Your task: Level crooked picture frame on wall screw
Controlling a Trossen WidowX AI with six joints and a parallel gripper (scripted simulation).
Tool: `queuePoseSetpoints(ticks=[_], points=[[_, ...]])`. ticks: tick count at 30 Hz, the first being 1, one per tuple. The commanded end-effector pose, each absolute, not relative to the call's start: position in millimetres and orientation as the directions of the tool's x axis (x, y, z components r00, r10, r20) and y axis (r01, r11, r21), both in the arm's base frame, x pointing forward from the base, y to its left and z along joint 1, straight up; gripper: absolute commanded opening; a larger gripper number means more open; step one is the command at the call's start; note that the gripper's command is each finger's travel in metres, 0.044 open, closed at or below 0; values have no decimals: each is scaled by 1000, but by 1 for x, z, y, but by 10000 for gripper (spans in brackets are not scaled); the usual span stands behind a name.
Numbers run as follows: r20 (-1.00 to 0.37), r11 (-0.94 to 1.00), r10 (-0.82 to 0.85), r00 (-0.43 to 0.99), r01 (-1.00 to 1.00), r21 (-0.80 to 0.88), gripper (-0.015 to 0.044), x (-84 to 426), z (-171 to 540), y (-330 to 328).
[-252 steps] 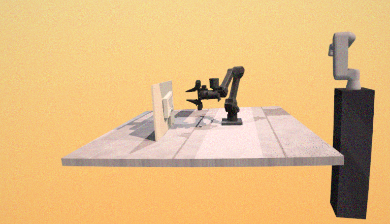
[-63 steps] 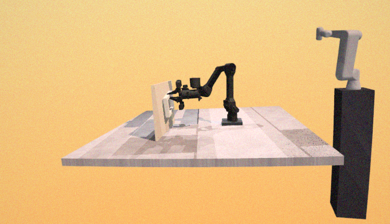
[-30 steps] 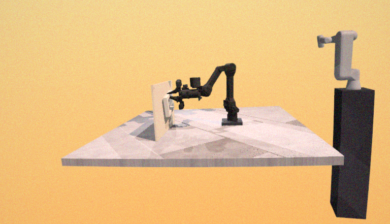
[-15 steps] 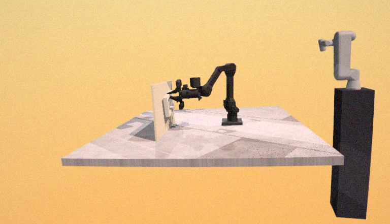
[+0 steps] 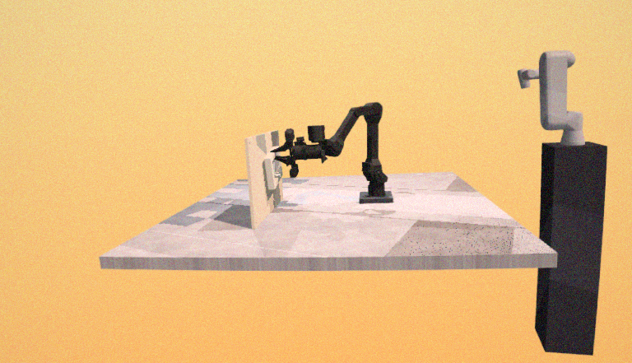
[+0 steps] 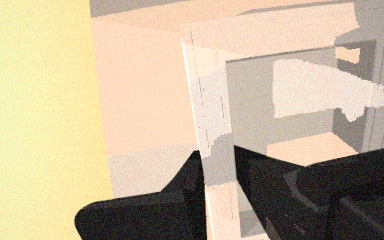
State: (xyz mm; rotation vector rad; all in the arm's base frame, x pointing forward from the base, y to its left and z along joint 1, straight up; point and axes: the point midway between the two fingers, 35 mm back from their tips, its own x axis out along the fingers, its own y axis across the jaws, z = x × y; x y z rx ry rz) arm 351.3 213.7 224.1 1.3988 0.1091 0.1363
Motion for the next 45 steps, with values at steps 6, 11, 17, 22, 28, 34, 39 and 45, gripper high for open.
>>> queuePoseSetpoints(ticks=[6,11,17,22,28,34,39,45], points=[[19,155,158,987,-43,987,0,352,229,213],[19,155,158,987,-43,987,0,352,229,212],[19,155,158,987,-43,987,0,352,228,212],[19,155,158,987,-43,987,0,352,228,211],[19,155,158,987,-44,987,0,352,229,210],[19,156,158,987,-44,987,0,353,229,207],[19,156,158,987,-44,987,0,353,229,207],[19,156,158,987,-44,987,0,353,229,207]])
